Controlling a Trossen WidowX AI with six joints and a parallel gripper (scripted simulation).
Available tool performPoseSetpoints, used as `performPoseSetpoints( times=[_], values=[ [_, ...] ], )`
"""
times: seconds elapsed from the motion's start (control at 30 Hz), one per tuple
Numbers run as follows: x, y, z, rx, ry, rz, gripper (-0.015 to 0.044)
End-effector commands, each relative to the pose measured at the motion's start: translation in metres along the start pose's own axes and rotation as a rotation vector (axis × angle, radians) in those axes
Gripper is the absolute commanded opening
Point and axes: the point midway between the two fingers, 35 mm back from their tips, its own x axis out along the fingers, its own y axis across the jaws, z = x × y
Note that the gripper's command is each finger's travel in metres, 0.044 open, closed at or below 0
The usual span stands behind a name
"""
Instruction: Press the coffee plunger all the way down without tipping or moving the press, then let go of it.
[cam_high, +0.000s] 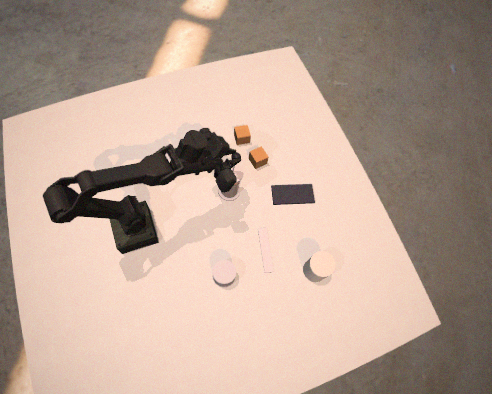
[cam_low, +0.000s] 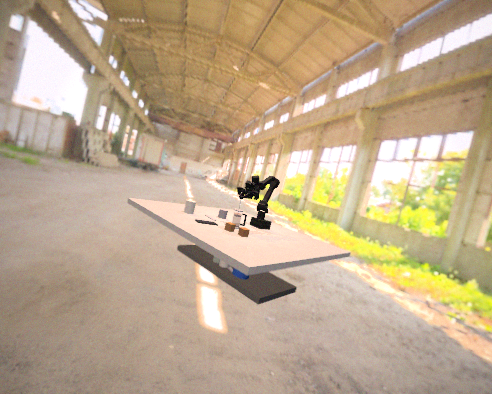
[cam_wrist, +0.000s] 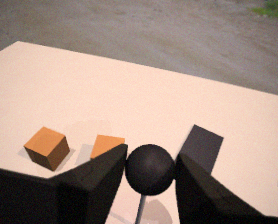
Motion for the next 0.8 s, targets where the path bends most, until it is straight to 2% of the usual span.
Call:
performPoseSetpoints(
  times=[0.0, 0.77],
  values=[
    [0.009, 0.001, -0.027, -0.01, 0.067, 0.003, 0.0112],
    [0.033, -0.001, -0.056, -0.011, 0.066, 0.003, 0.0112]
  ],
)
